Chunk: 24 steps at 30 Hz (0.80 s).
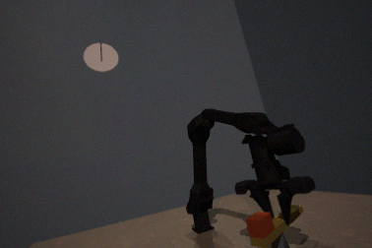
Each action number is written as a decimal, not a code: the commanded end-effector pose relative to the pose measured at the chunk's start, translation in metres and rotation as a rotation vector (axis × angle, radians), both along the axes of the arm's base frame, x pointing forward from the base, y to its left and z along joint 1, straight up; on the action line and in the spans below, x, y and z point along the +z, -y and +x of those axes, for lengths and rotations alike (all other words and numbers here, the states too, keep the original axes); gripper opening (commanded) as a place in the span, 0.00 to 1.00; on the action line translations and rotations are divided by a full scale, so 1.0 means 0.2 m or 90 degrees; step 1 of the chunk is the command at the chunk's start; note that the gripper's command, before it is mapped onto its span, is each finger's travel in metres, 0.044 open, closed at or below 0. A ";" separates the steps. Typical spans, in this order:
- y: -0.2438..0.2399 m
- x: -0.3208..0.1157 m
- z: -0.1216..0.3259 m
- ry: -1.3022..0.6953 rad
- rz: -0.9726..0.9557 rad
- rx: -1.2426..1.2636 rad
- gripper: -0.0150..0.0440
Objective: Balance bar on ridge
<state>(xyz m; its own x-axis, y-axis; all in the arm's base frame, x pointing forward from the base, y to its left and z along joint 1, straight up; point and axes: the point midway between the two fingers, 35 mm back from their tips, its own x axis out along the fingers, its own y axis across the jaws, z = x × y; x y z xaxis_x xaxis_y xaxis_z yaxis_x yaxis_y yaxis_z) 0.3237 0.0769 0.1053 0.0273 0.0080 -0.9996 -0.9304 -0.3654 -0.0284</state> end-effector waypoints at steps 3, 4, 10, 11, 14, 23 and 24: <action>0.00 -0.01 0.00 0.000 -0.001 0.003 0.25; 0.00 -0.01 0.00 0.000 -0.001 0.003 0.25; 0.00 -0.02 0.00 0.000 -0.001 0.003 0.25; 0.00 -0.02 0.00 0.000 -0.001 0.003 0.25; 0.00 -0.02 0.00 0.000 -0.001 0.003 0.25; 0.00 -0.01 0.00 0.000 -0.001 0.003 0.25; 0.00 -0.01 0.00 0.000 -0.001 0.003 0.25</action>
